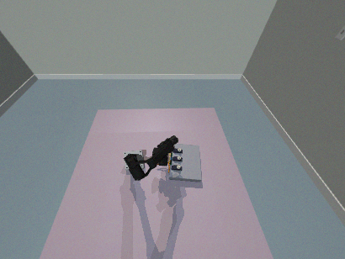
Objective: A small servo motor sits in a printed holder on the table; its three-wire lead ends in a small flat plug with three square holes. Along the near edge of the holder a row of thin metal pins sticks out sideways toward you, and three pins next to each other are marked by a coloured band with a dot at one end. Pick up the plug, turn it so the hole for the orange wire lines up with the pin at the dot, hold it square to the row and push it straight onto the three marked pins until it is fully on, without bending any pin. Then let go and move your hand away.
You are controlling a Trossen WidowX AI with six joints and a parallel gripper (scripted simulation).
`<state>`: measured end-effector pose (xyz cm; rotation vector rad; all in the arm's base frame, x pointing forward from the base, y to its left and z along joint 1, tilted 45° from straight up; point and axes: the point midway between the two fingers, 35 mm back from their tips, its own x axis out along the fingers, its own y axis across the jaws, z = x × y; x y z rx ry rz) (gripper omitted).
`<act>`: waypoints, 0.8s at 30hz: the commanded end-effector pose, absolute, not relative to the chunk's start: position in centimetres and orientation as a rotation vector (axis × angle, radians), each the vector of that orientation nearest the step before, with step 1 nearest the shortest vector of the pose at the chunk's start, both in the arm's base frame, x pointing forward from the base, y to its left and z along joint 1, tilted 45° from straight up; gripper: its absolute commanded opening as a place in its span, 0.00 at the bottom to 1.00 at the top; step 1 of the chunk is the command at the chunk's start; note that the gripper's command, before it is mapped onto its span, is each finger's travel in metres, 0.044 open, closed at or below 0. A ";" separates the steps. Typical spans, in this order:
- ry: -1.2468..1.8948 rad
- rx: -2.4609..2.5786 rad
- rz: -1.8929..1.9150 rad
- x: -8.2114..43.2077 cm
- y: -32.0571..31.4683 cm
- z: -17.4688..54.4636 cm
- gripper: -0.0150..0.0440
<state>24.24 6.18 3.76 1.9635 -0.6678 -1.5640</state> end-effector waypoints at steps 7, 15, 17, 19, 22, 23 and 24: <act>-0.667 1.946 -1.564 25.0 6.2 3.5 0.25; -0.667 1.946 -1.565 24.8 6.3 3.4 0.25; -0.667 1.946 -1.565 24.7 6.3 3.4 0.25; -0.667 1.946 -1.565 24.8 6.3 3.4 0.25; -0.667 1.946 -1.564 24.9 6.3 3.4 0.25; -0.667 1.946 -1.564 24.9 6.3 3.4 0.25; -0.667 1.946 -1.564 25.0 6.3 3.4 0.25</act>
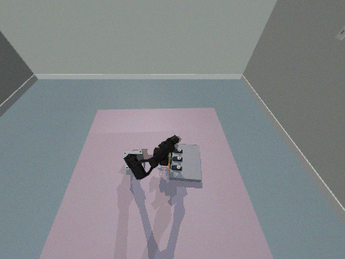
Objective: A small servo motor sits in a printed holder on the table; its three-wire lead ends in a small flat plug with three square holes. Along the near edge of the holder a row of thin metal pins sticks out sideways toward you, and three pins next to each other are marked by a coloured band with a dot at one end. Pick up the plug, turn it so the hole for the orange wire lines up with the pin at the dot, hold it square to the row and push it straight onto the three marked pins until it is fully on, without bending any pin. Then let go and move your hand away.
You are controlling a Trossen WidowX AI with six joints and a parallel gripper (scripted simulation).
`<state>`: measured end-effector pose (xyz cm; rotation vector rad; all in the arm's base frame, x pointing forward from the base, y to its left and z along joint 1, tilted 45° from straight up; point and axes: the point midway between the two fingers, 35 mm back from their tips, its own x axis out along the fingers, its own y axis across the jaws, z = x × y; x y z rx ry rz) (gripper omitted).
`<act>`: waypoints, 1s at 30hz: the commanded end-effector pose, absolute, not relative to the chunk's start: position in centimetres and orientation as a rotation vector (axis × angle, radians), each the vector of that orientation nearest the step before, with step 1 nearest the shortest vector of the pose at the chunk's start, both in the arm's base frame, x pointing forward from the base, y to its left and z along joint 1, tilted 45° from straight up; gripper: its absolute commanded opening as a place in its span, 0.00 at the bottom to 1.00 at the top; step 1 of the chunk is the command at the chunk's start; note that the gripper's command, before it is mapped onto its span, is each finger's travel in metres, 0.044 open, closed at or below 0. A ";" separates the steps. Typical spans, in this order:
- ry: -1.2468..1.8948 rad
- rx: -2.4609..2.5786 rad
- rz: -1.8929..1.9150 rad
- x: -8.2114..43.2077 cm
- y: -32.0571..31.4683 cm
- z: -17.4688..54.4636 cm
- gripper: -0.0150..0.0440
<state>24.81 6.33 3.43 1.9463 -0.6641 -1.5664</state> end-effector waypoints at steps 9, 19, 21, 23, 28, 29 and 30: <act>-0.667 1.947 -1.564 25.6 6.4 3.6 0.25; -0.667 1.947 -1.564 26.2 6.4 3.8 0.25; -0.667 1.947 -1.564 26.3 6.4 3.9 0.25; -0.667 1.947 -1.564 26.4 6.4 3.9 0.25; -0.668 1.947 -1.563 26.7 6.4 4.1 0.25; -0.668 1.947 -1.563 26.8 6.4 4.1 0.25; -0.668 1.947 -1.563 26.7 6.4 3.9 0.30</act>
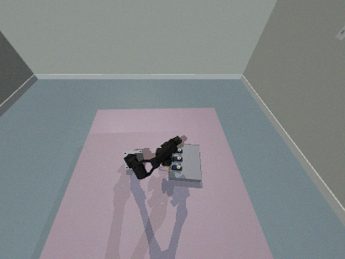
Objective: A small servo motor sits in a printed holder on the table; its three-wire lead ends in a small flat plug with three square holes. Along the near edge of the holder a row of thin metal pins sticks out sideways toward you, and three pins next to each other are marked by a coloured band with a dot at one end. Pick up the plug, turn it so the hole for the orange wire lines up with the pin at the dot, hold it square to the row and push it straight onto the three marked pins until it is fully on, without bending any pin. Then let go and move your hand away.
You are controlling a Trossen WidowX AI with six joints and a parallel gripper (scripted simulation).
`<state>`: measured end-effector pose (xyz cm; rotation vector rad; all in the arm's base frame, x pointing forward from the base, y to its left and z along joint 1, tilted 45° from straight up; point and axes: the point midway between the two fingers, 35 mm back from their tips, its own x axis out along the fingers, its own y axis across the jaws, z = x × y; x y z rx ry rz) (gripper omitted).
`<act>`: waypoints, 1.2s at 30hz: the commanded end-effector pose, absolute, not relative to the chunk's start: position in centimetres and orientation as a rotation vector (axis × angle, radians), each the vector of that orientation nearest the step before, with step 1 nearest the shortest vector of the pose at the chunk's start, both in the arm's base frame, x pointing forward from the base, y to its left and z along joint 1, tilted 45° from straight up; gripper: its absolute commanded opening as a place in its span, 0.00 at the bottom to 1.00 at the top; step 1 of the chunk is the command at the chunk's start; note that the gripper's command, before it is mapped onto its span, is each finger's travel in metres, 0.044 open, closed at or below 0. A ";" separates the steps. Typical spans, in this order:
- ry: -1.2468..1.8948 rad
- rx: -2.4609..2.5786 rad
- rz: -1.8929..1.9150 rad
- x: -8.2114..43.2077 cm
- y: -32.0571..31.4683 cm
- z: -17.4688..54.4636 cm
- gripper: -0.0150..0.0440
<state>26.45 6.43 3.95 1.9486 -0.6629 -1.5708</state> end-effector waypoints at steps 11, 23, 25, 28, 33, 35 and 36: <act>-0.665 1.948 -1.566 26.4 7.9 5.1 0.79; -0.666 1.947 -1.566 25.4 10.5 7.8 1.00; -0.666 1.947 -1.566 25.4 10.5 7.8 1.00; -0.666 1.947 -1.566 25.4 10.5 7.8 1.00; -0.666 1.947 -1.566 25.4 10.5 7.8 1.00; -0.666 1.947 -1.566 25.4 10.5 7.8 1.00; -0.666 1.947 -1.566 25.4 10.5 7.8 1.00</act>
